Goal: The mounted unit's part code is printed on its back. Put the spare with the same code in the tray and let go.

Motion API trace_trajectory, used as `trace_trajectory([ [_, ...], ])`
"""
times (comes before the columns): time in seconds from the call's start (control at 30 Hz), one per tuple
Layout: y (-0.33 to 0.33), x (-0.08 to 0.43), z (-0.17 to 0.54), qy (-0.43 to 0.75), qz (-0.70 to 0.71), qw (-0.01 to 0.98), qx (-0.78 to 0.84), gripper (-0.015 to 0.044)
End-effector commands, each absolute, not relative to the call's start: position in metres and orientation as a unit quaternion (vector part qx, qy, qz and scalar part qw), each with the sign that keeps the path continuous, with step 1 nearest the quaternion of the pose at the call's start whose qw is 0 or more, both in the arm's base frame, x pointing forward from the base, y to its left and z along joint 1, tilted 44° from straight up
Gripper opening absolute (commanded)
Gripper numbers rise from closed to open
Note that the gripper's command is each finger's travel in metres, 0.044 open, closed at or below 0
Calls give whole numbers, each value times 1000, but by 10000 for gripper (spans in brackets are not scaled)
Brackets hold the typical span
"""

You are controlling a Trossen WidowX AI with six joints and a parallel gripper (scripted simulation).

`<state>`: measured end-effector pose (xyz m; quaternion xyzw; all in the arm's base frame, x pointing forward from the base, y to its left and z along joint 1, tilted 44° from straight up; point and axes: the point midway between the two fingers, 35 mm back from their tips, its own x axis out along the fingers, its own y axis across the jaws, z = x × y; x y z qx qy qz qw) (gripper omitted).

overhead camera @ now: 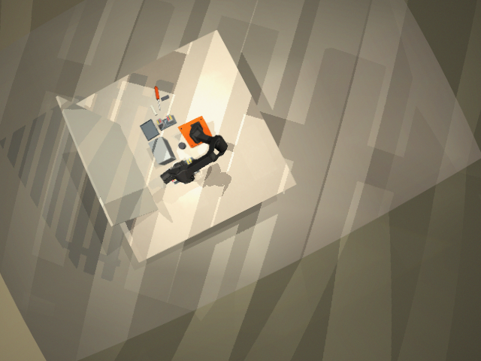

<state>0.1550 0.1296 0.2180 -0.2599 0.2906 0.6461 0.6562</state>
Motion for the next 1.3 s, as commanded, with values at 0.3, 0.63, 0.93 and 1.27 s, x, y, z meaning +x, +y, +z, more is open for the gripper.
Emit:
trace_trajectory([
  [0.3, 154, 152, 184, 274, 653, 652, -271, 300],
  [0.63, 157, 151, 178, 274, 653, 652, -272, 300],
  [0.93, 167, 154, 168, 275, 653, 651, -273, 300],
  [1.27, 178, 155, 156, 275, 653, 650, -274, 300],
])
